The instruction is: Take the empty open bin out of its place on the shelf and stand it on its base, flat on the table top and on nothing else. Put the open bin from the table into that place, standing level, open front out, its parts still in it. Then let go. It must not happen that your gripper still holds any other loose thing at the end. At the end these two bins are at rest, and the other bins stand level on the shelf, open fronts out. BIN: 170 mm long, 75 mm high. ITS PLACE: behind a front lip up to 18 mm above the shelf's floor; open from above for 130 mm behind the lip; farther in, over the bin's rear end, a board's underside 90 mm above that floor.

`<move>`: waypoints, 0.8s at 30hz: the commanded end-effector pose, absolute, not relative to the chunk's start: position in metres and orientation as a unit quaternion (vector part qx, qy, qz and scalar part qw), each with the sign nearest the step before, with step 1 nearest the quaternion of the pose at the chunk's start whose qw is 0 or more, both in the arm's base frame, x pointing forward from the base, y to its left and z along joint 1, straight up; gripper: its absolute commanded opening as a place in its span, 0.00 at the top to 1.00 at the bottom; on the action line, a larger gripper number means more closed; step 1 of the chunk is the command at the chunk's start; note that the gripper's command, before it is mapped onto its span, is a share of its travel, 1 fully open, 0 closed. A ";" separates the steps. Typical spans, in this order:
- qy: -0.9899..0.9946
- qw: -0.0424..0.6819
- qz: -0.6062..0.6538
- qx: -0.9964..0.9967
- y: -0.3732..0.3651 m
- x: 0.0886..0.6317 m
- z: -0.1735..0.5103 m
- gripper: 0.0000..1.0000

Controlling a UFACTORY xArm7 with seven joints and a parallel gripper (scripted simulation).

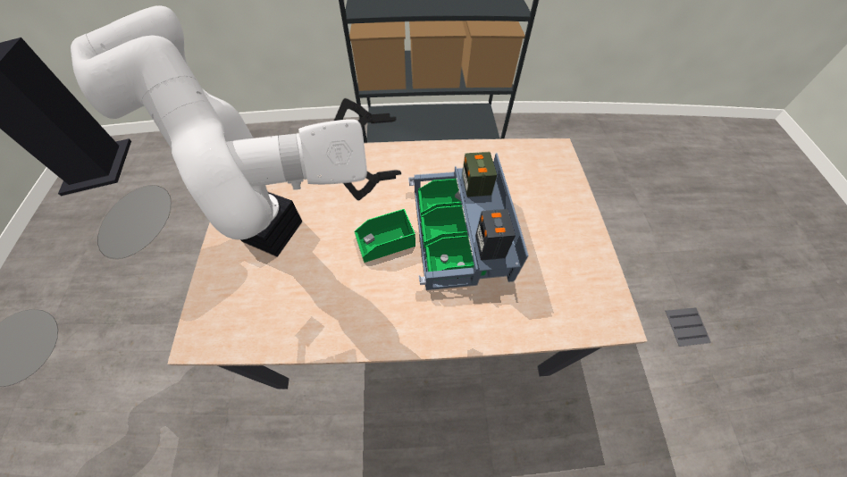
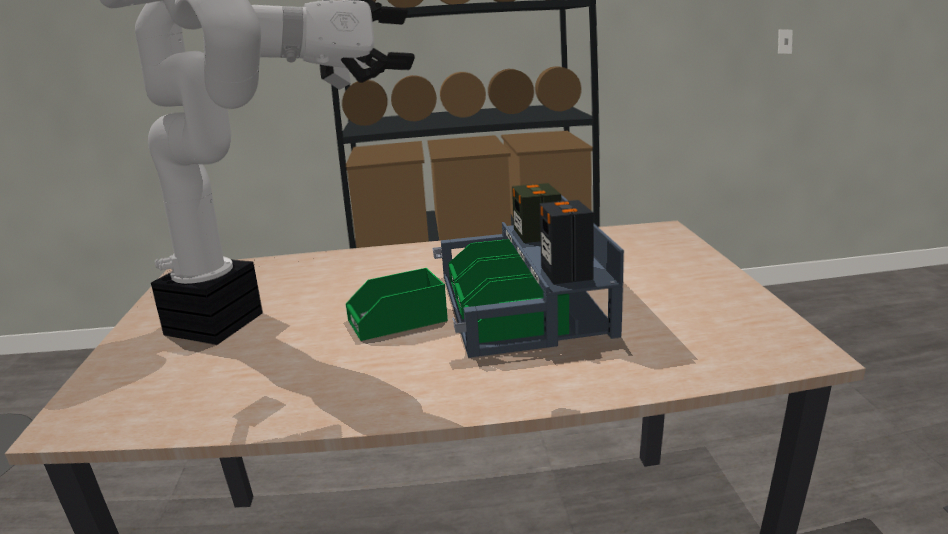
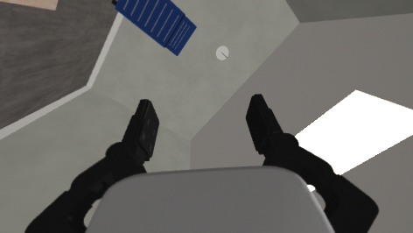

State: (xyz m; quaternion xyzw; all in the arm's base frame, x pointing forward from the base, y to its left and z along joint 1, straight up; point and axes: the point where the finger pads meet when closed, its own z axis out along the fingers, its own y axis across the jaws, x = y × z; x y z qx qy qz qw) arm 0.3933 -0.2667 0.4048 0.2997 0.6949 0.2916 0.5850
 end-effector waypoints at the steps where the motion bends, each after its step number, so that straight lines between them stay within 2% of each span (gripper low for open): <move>1: 0.708 0.576 0.289 0.290 -0.259 0.398 0.403 0.00; 24: 0.738 0.550 0.281 0.271 -0.242 0.408 0.394 0.00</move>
